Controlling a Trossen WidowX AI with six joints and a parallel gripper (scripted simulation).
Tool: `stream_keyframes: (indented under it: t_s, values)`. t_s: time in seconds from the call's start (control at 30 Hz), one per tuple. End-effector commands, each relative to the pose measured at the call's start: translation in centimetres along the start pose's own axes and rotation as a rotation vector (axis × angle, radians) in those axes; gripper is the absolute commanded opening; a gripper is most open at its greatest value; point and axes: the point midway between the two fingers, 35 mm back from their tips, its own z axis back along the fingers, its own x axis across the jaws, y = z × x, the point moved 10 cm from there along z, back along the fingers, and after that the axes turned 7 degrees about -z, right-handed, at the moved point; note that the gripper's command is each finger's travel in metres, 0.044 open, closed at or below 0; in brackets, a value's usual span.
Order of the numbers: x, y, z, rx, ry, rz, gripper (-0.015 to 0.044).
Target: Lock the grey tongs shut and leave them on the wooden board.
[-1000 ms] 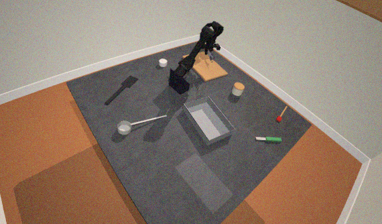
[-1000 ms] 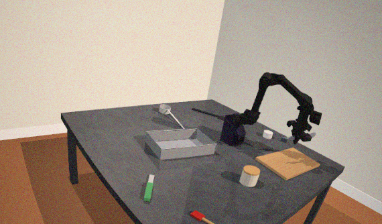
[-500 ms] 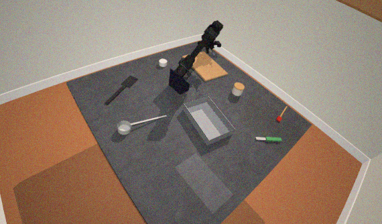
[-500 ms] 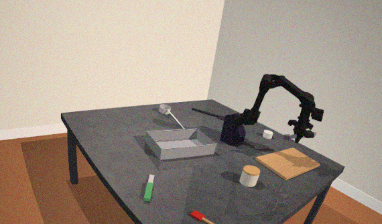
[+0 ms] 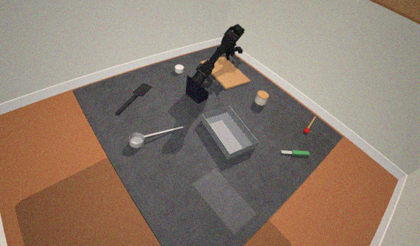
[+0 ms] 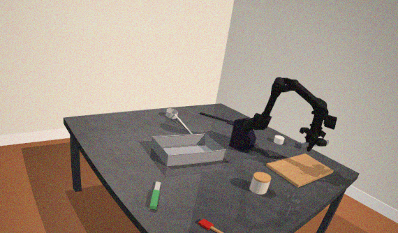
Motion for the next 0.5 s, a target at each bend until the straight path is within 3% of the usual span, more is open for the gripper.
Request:
stream_keyframes:
  t_s: [0.0,0.47]
  values:
    - [0.0,-0.1,-0.5,-0.005,-0.001,0.001,-0.015]
    - [0.0,-0.2,-2.8,-0.005,0.0,0.002,-0.015]
